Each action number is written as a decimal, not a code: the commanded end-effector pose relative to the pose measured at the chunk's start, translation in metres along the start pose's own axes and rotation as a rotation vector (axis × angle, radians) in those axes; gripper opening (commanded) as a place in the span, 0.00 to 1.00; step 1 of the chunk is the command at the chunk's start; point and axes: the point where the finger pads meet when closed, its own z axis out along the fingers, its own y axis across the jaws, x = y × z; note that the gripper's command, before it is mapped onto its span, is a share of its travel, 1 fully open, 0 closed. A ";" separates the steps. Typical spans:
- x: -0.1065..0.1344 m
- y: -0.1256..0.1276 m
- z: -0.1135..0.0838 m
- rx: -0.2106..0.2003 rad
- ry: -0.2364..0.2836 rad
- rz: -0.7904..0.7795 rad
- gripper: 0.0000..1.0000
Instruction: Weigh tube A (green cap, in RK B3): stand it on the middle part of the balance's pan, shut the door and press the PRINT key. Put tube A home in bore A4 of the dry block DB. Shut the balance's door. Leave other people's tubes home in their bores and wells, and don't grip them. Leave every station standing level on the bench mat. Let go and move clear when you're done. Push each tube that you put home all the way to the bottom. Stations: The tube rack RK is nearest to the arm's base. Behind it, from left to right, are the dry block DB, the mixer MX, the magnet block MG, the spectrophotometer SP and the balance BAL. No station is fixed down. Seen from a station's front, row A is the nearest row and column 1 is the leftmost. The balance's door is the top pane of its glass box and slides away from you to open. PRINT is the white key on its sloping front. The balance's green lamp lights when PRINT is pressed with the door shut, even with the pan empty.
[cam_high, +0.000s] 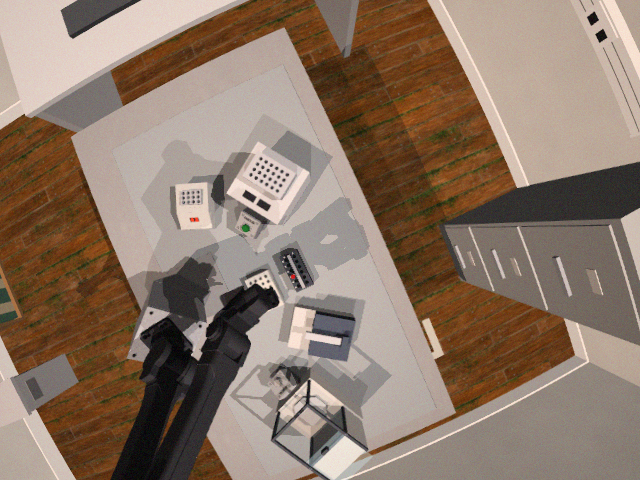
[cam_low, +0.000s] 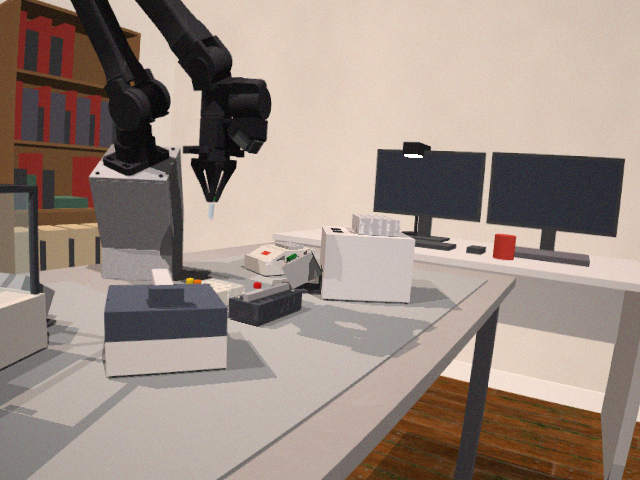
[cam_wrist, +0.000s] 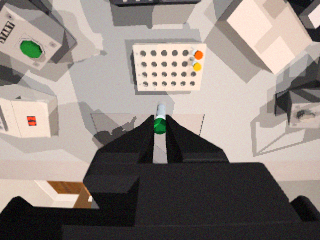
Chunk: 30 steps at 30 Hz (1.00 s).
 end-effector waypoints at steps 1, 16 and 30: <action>-0.019 0.003 -0.016 -0.008 -0.040 0.026 0.09; -0.020 0.003 -0.040 -0.011 -0.043 0.028 0.09; -0.021 0.004 -0.065 -0.015 -0.045 0.030 0.09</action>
